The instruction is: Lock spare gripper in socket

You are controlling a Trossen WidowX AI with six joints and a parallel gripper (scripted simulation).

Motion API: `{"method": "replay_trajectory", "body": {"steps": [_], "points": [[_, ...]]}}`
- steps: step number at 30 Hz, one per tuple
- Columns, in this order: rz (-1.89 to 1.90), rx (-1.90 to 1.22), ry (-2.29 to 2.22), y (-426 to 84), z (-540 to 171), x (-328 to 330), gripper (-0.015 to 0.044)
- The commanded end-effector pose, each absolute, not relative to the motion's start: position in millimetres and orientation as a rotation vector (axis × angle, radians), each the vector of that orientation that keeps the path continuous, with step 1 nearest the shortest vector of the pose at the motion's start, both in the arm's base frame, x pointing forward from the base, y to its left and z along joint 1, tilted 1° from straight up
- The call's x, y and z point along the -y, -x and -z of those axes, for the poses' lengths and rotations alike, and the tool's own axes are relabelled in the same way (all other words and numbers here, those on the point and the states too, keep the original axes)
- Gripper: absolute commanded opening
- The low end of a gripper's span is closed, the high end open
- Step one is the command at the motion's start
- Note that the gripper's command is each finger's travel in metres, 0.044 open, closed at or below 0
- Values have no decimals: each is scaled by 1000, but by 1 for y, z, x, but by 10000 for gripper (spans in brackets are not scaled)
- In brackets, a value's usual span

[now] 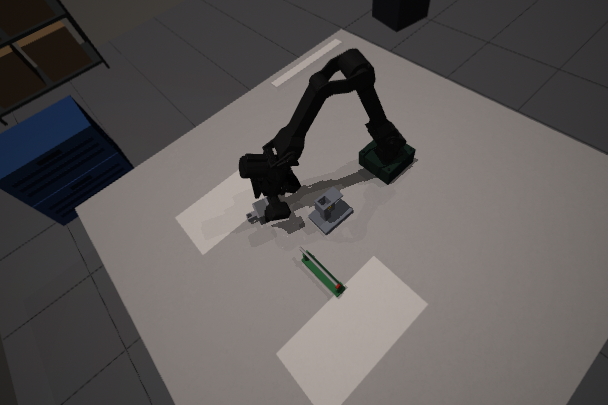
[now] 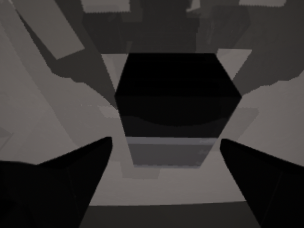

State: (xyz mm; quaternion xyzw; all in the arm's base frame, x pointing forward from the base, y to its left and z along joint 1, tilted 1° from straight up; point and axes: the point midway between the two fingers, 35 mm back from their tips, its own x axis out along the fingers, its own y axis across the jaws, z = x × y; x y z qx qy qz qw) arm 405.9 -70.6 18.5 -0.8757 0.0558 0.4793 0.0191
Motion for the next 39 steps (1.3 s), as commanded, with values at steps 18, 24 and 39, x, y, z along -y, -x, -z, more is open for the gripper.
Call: {"method": "replay_trajectory", "body": {"steps": [18, 24, 39], "points": [[-1487, -162, 2721, -404, 7, 70, 361], [-1487, -162, 2721, -404, 7, 70, 243], [-1486, -162, 2721, -408, -21, 70, 0]]}}
